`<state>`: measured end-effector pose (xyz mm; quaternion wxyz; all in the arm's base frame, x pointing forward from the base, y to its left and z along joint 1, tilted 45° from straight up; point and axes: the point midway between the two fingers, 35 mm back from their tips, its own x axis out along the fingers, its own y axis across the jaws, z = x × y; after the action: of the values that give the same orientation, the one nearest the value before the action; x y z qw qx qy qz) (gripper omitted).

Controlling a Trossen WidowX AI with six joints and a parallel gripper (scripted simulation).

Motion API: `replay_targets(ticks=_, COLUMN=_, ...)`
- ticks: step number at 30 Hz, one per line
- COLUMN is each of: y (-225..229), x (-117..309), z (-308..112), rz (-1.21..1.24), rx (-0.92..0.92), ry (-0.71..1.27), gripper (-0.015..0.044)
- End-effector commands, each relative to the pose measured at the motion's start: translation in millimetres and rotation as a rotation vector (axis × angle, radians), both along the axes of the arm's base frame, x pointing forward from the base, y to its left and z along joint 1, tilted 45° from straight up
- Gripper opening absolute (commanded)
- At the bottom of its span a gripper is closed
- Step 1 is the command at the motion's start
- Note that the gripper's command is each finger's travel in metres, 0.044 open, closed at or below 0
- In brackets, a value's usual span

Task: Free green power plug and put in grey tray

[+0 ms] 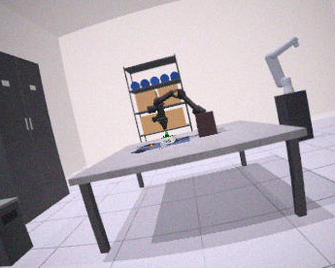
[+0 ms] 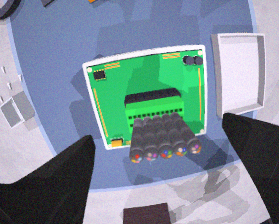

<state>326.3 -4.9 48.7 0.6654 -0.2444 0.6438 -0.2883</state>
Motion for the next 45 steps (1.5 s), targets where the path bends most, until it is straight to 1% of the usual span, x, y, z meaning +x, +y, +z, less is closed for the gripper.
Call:
replay_targets(ticks=1, y=-5.2, x=0.3, z=-4.8, rz=0.007, rx=-0.006, ry=0.001, gripper=0.043)
replay_targets(ticks=5, y=-5.7, x=0.3, z=-5.3, rz=0.007, rx=-0.006, ry=0.001, gripper=0.043)
replay_targets(ticks=21, y=-5.7, x=0.3, z=-5.3, rz=0.007, rx=-0.006, ry=0.001, gripper=0.001)
replay_targets(ticks=22, y=-5.7, x=0.3, z=-5.3, rz=0.007, rx=-0.006, ry=0.001, gripper=0.0)
replay_targets(ticks=45, y=1.3, x=0.2, z=1.7, rz=0.007, rx=-0.006, ry=0.001, gripper=0.0)
